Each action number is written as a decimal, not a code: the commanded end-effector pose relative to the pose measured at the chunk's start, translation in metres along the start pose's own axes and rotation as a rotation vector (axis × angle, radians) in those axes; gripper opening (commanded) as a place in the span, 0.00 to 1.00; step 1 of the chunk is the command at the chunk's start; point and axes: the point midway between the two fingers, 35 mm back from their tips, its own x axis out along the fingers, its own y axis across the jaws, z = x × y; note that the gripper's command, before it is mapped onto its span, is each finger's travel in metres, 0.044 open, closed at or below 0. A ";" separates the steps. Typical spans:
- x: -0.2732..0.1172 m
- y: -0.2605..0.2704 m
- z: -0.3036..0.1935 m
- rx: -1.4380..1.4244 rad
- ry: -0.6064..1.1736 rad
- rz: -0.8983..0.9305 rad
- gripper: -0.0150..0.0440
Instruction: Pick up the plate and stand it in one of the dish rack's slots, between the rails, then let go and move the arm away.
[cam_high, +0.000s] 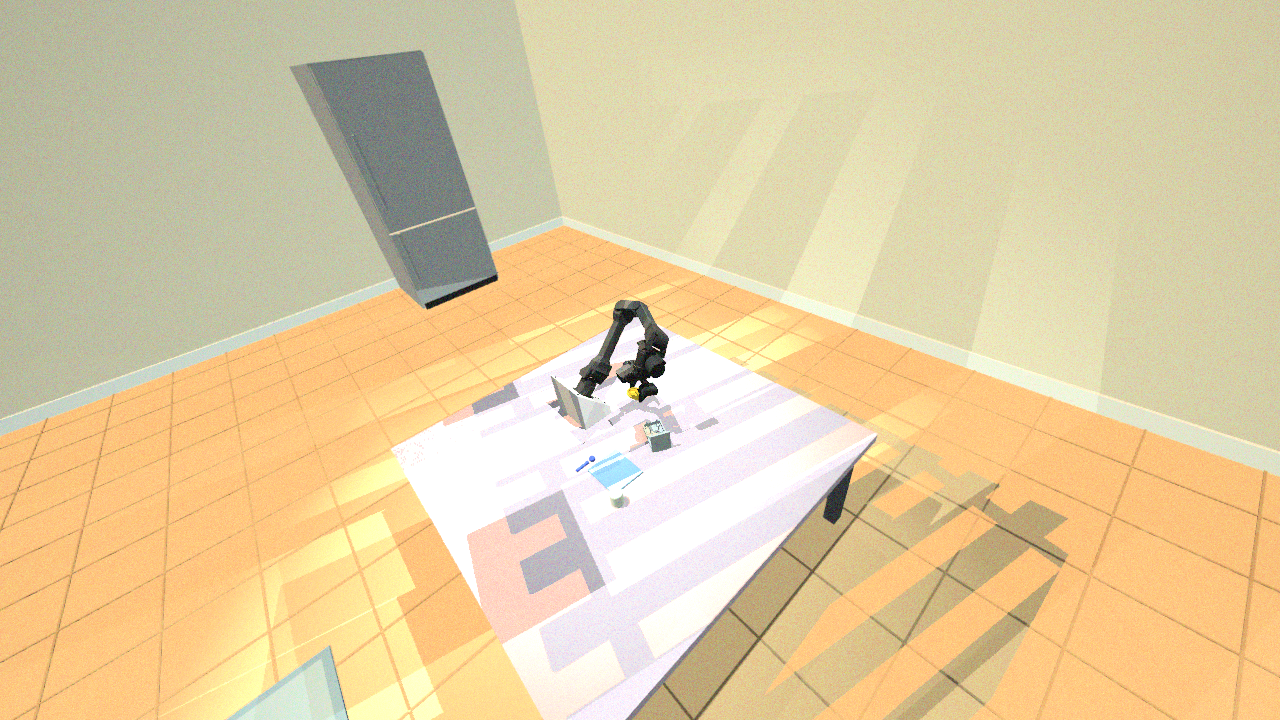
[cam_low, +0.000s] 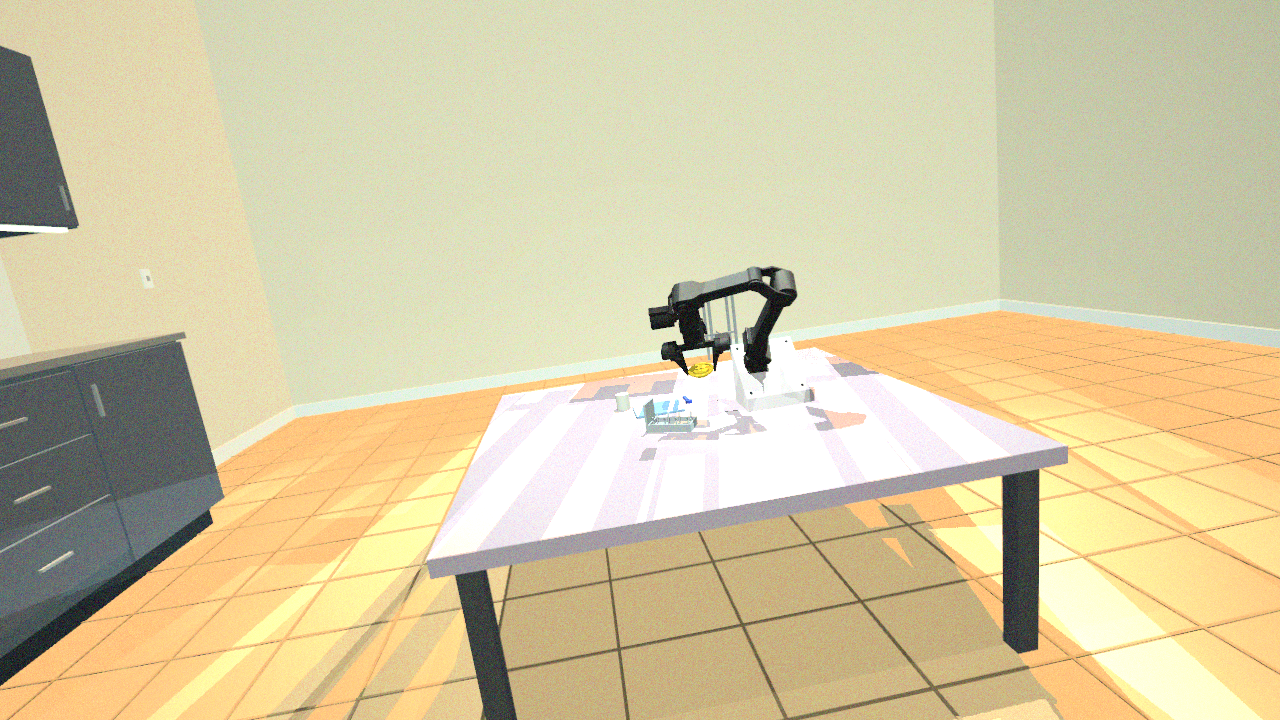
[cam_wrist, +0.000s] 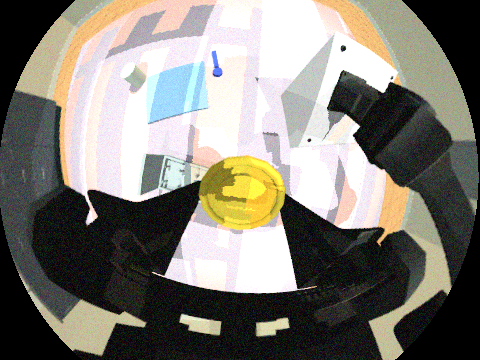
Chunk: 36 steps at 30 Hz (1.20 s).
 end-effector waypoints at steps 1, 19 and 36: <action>0.010 -0.002 0.006 -0.034 -0.081 -0.003 0.25; 0.044 0.004 0.023 -0.257 -0.457 0.072 0.25; 0.061 0.017 0.025 -0.465 -0.745 0.250 0.25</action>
